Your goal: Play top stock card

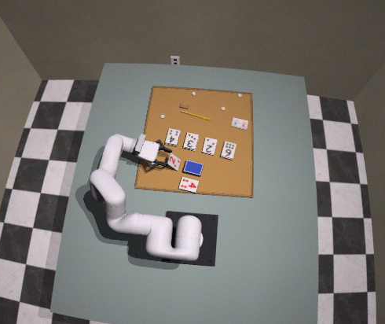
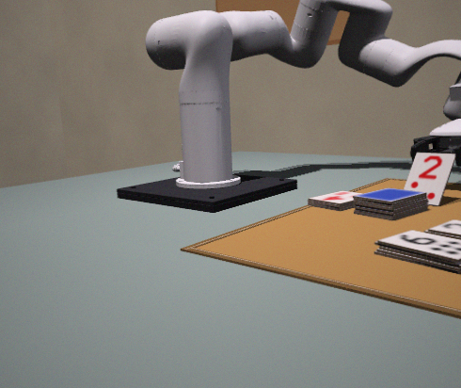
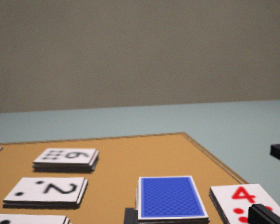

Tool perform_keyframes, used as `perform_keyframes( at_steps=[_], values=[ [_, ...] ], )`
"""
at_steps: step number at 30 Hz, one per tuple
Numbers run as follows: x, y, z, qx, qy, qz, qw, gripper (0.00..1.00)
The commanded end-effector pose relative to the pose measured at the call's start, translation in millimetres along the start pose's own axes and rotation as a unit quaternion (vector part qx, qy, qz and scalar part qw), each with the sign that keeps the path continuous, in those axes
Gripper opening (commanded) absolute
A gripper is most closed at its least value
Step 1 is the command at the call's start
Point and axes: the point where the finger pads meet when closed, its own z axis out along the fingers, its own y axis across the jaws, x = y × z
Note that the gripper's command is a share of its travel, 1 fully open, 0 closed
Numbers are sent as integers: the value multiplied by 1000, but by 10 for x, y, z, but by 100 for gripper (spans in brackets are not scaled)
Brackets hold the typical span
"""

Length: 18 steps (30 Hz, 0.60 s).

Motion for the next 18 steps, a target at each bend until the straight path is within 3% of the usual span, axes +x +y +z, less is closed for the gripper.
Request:
perform_keyframes(
  at_steps=[1, 18],
  values=[
    [3, -7, -20, 0, -1, 1, 1000, 74],
    [-45, -6, -61, 0, -1, 1, 1000, 74]
  ],
)
